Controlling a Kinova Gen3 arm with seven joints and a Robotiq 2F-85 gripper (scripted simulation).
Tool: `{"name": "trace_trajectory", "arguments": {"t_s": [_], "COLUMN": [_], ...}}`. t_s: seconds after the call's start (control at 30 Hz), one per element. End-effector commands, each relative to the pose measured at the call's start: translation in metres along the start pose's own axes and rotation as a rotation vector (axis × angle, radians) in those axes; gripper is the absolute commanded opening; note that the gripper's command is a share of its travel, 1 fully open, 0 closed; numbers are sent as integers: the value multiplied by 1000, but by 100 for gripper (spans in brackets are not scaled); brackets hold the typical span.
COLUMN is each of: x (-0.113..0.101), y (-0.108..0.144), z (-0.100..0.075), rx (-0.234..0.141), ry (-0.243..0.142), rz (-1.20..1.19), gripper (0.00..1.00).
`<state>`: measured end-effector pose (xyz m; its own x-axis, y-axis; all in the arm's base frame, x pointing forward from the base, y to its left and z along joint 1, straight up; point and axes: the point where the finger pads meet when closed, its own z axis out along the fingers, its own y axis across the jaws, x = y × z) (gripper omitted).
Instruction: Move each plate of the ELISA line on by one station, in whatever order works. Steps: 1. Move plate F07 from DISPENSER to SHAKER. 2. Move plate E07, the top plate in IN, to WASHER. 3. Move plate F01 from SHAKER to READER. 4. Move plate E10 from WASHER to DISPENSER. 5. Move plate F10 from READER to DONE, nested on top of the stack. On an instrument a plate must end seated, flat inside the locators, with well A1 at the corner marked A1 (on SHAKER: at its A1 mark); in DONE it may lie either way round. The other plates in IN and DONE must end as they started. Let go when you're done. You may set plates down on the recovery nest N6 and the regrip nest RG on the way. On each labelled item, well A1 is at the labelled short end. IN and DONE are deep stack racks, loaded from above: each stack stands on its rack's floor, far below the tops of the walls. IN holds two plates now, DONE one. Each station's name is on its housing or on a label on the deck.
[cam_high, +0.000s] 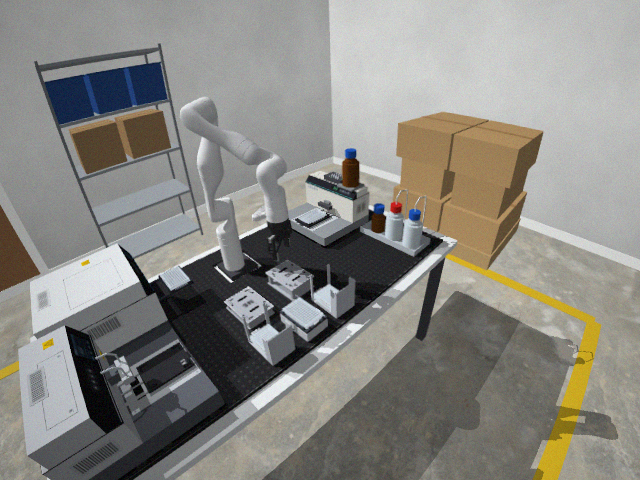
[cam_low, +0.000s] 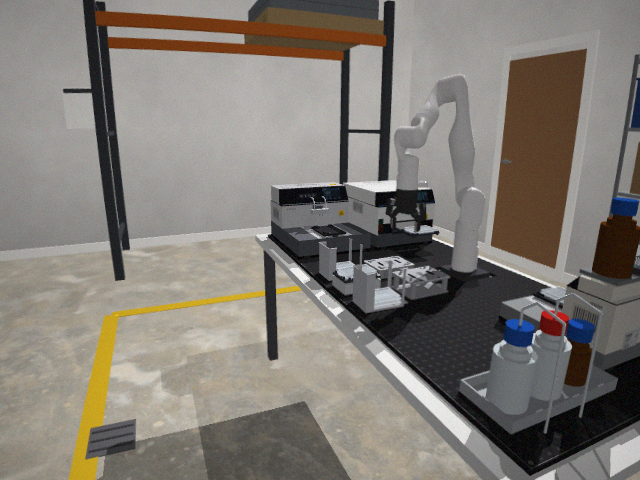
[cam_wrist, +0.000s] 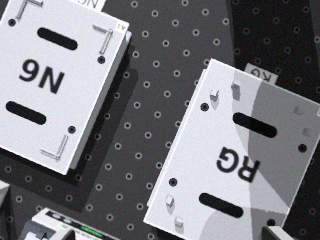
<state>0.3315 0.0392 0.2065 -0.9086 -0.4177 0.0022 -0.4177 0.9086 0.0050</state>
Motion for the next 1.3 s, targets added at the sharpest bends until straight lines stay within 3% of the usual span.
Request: {"name": "trace_trajectory", "arguments": {"t_s": [0.0, 0.2, 0.7, 0.8, 1.27], "x": [-3, -5, -14, -16, -24], "y": [-12, -24, -67, -76, -116], "z": [0, 0, 0, -1, -1], "rx": [0, 0, 0, 0, 0], "ry": [-1, -1, -1, -1, -2], "rz": [0, 110, 110, 221, 221], "gripper": [100, 100, 100, 100, 100]}}
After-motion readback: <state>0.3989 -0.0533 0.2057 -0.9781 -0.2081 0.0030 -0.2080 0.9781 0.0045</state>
